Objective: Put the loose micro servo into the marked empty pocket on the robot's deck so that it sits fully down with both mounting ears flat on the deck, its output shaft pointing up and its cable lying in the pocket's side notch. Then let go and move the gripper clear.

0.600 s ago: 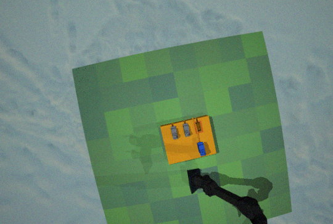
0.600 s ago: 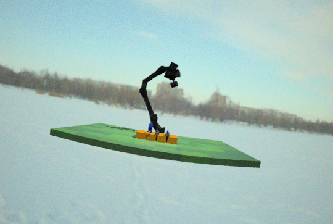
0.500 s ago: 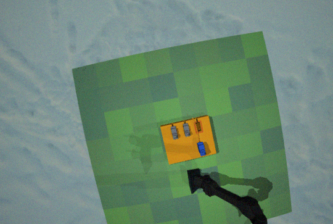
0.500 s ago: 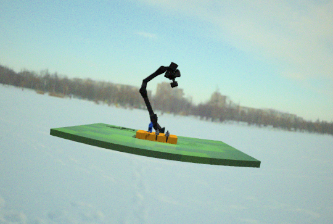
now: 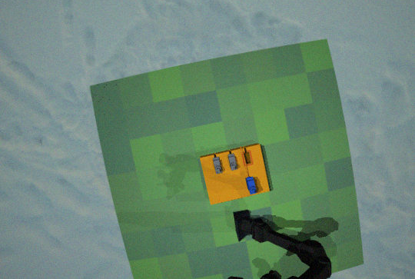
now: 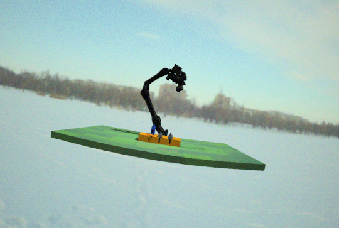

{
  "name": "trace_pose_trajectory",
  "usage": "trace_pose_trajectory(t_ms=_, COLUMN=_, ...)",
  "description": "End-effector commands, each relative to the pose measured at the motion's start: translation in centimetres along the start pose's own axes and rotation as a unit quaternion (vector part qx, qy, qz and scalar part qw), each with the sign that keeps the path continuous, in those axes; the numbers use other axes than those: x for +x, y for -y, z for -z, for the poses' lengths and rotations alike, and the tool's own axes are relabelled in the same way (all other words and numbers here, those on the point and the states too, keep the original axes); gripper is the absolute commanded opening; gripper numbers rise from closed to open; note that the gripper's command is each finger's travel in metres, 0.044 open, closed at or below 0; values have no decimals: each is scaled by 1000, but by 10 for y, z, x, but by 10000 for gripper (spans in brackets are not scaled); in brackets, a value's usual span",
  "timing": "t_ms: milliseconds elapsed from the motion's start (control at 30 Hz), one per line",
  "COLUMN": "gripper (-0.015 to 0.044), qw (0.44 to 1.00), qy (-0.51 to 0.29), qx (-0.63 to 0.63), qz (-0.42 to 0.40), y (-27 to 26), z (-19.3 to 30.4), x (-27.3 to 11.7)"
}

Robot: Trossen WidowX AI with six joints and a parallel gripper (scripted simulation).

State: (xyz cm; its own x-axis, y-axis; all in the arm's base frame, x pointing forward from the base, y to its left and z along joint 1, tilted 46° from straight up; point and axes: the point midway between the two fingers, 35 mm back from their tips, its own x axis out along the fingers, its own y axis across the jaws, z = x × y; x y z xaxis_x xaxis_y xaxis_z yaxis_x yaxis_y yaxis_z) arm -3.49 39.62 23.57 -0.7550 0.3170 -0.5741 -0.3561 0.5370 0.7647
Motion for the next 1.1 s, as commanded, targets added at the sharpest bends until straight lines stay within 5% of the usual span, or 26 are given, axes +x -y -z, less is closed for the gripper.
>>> trace_pose_trajectory(t_ms=0, gripper=0, qw=998, qy=46, qx=22, qz=39, y=30, z=-21, x=-16)
trace_pose_trajectory(t_ms=533, gripper=0, qw=943, qy=205, qx=139, qz=223, y=169, z=-69, x=-111)
trace_pose_trajectory(t_ms=1067, gripper=0, qw=825, qy=258, qx=277, qz=420, y=309, z=-31, x=-217)
